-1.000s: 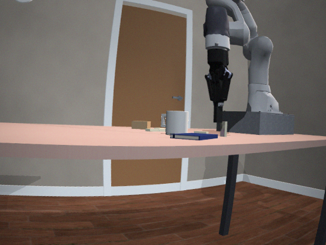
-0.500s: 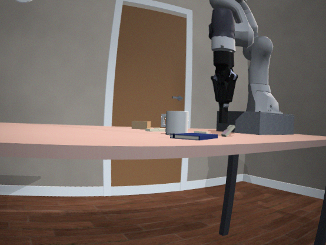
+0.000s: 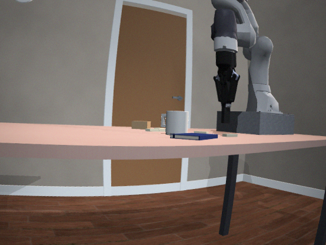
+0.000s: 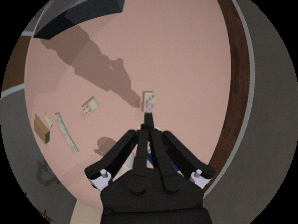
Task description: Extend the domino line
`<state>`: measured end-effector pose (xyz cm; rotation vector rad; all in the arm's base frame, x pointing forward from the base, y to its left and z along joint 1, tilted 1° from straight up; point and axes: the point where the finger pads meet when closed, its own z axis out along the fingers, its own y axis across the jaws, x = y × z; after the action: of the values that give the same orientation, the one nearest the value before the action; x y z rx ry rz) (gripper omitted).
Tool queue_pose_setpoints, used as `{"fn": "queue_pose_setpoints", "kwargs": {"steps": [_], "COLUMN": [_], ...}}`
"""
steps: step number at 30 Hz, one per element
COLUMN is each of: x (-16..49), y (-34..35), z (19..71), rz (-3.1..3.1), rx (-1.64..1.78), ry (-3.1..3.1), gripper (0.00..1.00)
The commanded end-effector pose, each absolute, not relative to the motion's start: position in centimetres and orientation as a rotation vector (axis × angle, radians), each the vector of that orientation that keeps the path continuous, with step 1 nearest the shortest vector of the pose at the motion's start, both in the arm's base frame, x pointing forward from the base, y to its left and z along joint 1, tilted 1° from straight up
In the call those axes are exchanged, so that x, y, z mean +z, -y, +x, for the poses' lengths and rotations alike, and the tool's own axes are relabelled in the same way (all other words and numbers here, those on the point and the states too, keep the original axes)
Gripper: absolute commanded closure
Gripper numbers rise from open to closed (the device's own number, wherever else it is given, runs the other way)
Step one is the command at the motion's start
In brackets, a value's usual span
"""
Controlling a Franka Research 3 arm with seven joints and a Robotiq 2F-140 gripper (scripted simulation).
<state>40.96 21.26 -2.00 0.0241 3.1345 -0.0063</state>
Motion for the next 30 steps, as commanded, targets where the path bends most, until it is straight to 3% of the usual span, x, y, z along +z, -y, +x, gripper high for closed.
{"fn": "queue_pose_setpoints", "kwargs": {"steps": [1,26,27,30], "x": [-1.8,5.1,5.1,5.1], "y": [-21.5,-21.5,-21.5,-21.5], "z": [40.9,40.8,40.8,40.8], "rz": [0.039,0.039,0.039,0.039], "rx": [0.0,0.0,0.0,0.0], "ry": [-3.132,-3.132,-3.132,-3.132], "gripper": [0.9,0.9,0.0,0.0]}}
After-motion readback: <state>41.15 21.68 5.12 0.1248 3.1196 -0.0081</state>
